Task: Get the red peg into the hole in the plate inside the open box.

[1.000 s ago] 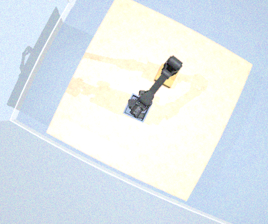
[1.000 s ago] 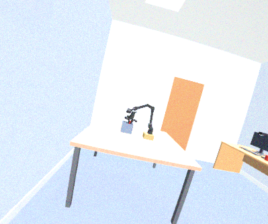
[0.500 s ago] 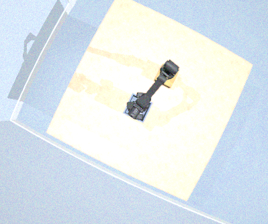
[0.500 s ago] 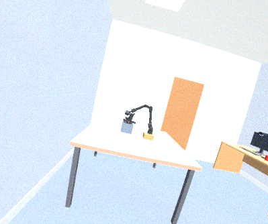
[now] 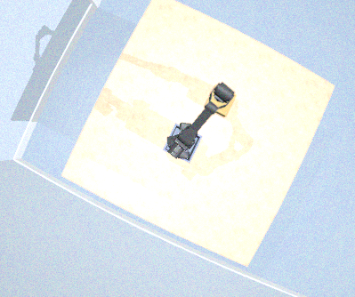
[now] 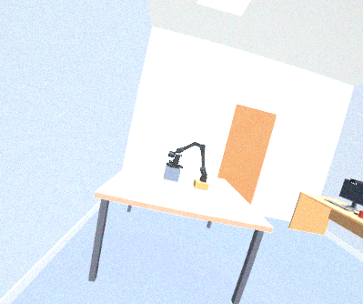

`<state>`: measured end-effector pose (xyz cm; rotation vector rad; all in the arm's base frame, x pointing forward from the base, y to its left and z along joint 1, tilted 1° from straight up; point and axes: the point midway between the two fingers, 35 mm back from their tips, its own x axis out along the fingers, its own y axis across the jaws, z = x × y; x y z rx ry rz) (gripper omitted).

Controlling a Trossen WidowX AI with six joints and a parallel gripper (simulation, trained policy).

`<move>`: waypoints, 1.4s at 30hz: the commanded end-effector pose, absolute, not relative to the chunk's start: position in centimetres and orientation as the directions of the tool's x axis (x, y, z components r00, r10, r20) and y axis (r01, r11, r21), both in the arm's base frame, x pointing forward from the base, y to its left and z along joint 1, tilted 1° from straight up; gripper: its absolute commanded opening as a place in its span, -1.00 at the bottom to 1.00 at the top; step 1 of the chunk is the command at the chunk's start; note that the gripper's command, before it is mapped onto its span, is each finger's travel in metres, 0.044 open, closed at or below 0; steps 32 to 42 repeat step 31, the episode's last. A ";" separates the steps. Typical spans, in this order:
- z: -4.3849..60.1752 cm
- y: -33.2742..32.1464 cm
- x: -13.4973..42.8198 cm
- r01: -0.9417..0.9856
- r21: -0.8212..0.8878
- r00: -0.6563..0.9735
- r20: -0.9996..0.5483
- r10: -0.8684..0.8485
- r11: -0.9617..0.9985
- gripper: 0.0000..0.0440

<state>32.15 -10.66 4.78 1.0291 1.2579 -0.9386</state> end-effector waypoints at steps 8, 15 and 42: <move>6.4 -11.6 32.6 0.957 0.125 0.103 -0.990 0.097 0.262 -0.06; 7.9 -12.1 33.0 0.955 0.170 0.136 -0.979 0.154 0.241 0.04; 12.1 -14.0 34.7 0.929 0.310 0.269 -0.940 0.209 0.200 0.23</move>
